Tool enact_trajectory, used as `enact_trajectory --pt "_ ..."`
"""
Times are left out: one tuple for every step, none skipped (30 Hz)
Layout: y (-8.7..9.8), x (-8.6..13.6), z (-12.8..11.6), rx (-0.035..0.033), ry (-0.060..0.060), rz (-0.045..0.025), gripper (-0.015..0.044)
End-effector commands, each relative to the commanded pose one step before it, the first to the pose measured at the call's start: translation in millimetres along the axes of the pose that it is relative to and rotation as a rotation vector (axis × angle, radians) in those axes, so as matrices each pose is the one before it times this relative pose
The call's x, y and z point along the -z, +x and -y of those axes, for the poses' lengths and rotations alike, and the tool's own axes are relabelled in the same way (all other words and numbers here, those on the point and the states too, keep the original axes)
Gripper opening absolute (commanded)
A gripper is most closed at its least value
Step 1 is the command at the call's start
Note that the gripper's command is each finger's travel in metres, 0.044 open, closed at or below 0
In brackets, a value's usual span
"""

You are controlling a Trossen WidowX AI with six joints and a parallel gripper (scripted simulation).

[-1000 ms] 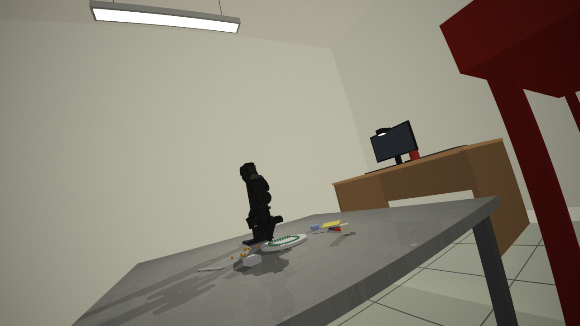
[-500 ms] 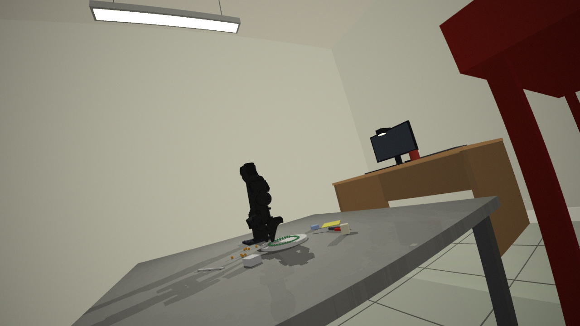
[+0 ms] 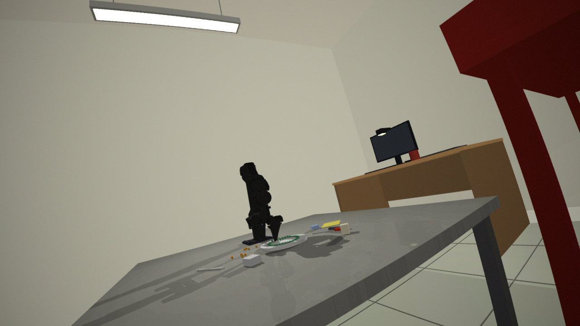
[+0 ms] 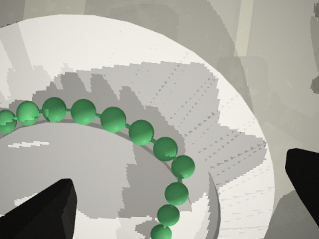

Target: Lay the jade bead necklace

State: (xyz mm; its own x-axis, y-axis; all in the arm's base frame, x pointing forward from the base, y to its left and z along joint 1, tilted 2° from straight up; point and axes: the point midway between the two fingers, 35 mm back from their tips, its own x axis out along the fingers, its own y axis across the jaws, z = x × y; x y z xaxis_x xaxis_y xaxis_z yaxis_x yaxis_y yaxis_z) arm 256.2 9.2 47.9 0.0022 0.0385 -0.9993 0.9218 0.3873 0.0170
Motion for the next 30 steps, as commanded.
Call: enact_trajectory --pt "-0.58 -0.12 0.53 0.00293 -0.0054 0.00175 0.044" --pt "0.0 0.0 0.0 0.0 0.0 0.0 0.044" --pt "0.0 0.0 0.0 0.0 0.0 0.0 0.044" --pt "0.0 0.0 0.0 0.0 0.0 0.0 0.044" --pt "0.0 0.0 0.0 0.0 0.0 0.0 0.044" --pt "0.0 0.0 0.0 0.0 0.0 0.0 0.044" --pt "0.0 0.0 0.0 0.0 0.0 0.0 0.044" --pt "0.0 0.0 0.0 0.0 0.0 0.0 0.044" --pt "0.0 0.0 0.0 0.0 0.0 0.0 0.044" --pt "0.0 0.0 0.0 0.0 0.0 0.0 0.044" --pt "-0.18 0.06 -0.04 -0.00001 -0.016 0.0 0.0414" --pt "-0.54 0.17 -0.12 -0.00002 -0.0479 -0.00001 0.0387" --pt "-0.9 0.27 -0.21 -0.00003 -0.0799 -0.00001 0.0361" --pt "-1.12 0.32 -0.28 -0.00004 -0.0985 -0.00001 0.0335" --pt "-1.12 0.3 -0.3 -0.00004 -0.0986 -0.00001 0.0309" --pt "-1.12 0.27 -0.32 -0.00004 -0.0986 0.0 0.0282" --pt "-1.12 0.24 -0.35 -0.00004 -0.0986 0.0 0.0256" --pt "-1.12 0.21 -0.36 -0.00003 -0.0986 0.0 0.023" --pt "-1.12 0.18 -0.38 -0.00003 -0.0986 0.0 0.0204" --pt "-1.12 0.15 -0.39 -0.00003 -0.0986 0.0 0.0177" --pt "-1.12 0.11 -0.4 -0.00003 -0.0985 0.0 0.0151" --pt "-1.13 0.08 -0.41 -0.00003 -0.0986 0.0 0.0125" --pt "-1.13 0.05 -0.42 -0.00003 -0.0986 0.0 0.012" --pt "-1.13 0.01 -0.42 -0.00003 -0.0986 0.0 0.012" --pt "-1.13 -0.02 -0.42 -0.00003 -0.0986 0.0 0.012" --pt "-1.13 -0.06 -0.41 -0.00003 -0.0986 0.0 0.012" --pt "-1.13 -0.09 -0.41 -0.00003 -0.0986 0.0 0.012" --pt "-1.13 -0.13 -0.4 -0.00003 -0.0816 0.0 0.012" --pt "-0.93 -0.13 -0.32 -0.00003 -0.0517 0.0 0.012" --pt "-0.59 -0.09 -0.2 -0.00002 -0.0517 0.0 0.012"
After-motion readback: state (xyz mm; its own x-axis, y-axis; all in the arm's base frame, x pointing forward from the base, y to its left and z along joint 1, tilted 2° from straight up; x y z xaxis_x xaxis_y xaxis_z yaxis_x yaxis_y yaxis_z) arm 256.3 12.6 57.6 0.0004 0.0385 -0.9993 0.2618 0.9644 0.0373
